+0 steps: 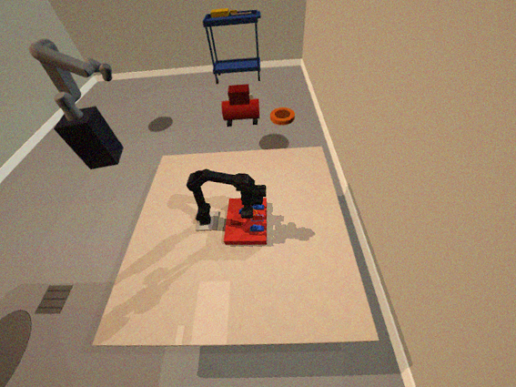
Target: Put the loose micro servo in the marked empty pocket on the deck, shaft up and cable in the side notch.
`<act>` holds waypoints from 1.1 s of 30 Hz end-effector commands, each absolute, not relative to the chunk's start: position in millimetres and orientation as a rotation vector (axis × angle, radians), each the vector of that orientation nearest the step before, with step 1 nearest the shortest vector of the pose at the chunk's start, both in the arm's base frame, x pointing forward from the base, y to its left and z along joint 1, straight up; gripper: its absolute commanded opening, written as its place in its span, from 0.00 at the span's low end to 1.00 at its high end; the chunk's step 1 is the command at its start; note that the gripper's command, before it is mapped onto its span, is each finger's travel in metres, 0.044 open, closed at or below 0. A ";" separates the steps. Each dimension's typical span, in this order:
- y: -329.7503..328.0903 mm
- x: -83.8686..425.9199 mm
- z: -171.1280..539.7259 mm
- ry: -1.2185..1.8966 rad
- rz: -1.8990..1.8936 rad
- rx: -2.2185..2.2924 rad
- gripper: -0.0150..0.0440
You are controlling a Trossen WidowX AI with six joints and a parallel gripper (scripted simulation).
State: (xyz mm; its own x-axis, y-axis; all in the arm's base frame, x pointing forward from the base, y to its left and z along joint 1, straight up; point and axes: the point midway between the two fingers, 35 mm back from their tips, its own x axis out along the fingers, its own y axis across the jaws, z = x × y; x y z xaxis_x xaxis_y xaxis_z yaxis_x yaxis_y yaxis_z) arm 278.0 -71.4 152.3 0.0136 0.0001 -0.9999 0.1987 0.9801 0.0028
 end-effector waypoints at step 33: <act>-84.4 337.9 138.2 1.532 -0.170 0.165 0.25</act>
